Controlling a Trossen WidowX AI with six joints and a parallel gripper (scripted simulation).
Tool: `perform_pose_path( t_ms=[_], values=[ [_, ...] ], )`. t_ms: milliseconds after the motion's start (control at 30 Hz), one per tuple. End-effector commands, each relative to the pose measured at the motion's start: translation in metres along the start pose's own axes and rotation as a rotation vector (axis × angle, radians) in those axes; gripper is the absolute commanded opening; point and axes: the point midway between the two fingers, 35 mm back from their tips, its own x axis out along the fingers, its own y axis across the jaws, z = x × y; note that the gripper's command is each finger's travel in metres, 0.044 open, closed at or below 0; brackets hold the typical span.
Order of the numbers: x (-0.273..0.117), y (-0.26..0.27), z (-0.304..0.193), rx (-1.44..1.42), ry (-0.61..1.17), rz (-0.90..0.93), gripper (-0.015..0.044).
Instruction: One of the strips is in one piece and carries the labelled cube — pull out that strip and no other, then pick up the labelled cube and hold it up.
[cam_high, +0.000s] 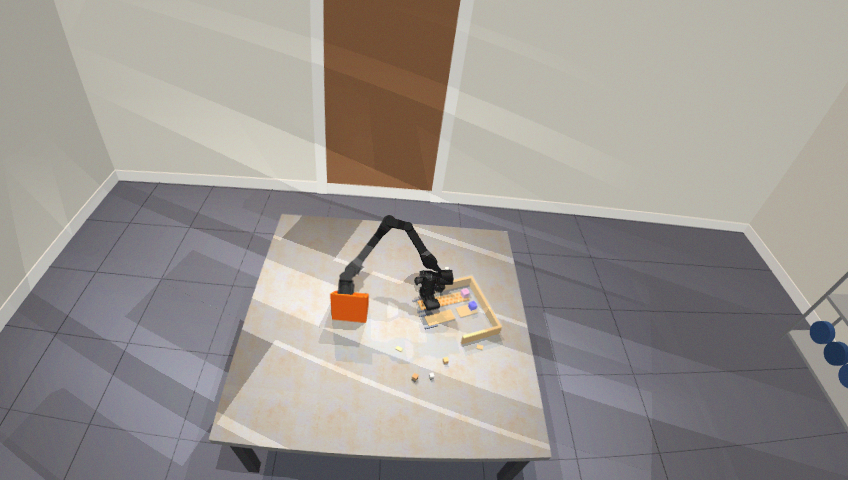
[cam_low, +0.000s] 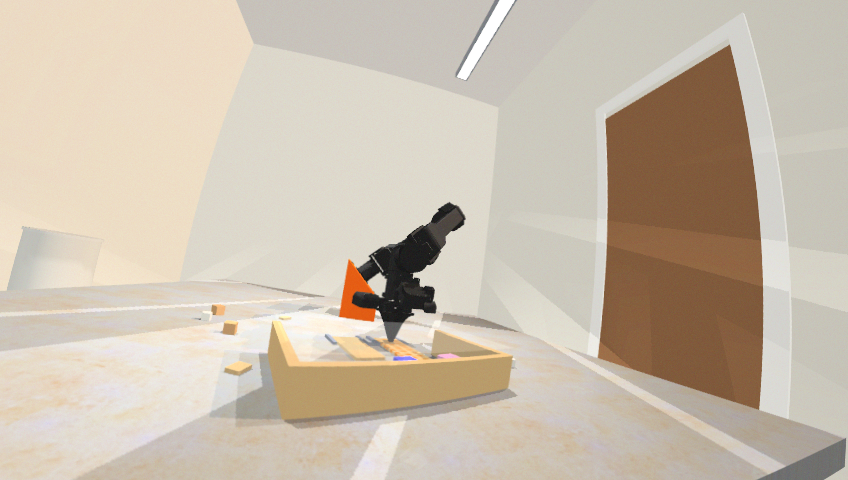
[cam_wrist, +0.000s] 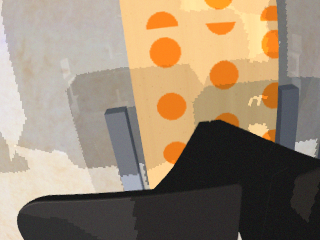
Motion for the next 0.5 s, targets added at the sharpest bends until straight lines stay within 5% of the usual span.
perform_pose_path(
  t_ms=[0,467],
  values=[
    [0.0011,-0.0005,-0.0002,0.005,0.001,-0.004,0.0000],
    [0.0025,-0.0008,0.0003,0.005,0.001,-0.004,0.0000]
  ],
)
